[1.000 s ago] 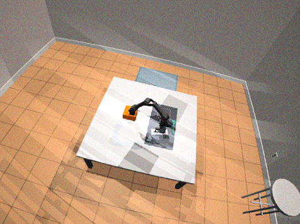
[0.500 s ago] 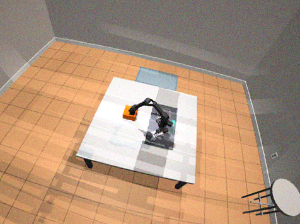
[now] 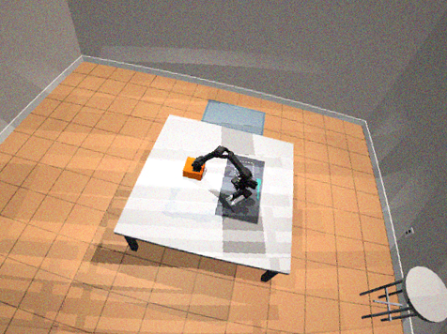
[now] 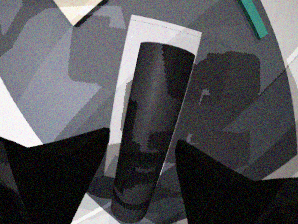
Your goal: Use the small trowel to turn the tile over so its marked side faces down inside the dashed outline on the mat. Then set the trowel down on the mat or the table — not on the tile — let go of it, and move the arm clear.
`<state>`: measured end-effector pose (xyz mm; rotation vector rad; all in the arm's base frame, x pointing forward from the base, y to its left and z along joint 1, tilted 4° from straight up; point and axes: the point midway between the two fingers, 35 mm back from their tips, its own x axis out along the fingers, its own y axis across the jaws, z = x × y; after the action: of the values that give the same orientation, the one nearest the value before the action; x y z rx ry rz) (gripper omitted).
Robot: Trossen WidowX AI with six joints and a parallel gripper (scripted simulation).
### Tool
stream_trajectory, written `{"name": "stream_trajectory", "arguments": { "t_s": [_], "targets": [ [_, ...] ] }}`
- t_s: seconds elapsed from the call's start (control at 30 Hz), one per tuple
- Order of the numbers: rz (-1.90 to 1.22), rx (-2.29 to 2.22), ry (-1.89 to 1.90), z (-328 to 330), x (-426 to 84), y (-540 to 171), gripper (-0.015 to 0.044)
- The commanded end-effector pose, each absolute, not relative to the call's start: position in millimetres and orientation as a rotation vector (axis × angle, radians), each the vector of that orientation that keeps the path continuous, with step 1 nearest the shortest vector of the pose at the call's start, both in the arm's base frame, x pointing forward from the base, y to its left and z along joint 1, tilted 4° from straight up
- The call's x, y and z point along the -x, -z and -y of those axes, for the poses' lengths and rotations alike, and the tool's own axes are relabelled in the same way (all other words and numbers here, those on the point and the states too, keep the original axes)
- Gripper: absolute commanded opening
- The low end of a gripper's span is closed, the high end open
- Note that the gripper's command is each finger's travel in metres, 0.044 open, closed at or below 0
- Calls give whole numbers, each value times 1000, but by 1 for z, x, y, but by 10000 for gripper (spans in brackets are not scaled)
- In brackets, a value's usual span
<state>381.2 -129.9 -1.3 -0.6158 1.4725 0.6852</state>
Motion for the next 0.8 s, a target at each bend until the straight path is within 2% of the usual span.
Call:
{"name": "stream_trajectory", "arguments": {
  "t_s": [0.0,0.53,0.77],
  "targets": [
    [-1474,622,-690,130,-381,2,270],
    [-1474,622,-690,130,-381,2,270],
    [-1469,638,-707,131,-379,-43,270]
  ]
}}
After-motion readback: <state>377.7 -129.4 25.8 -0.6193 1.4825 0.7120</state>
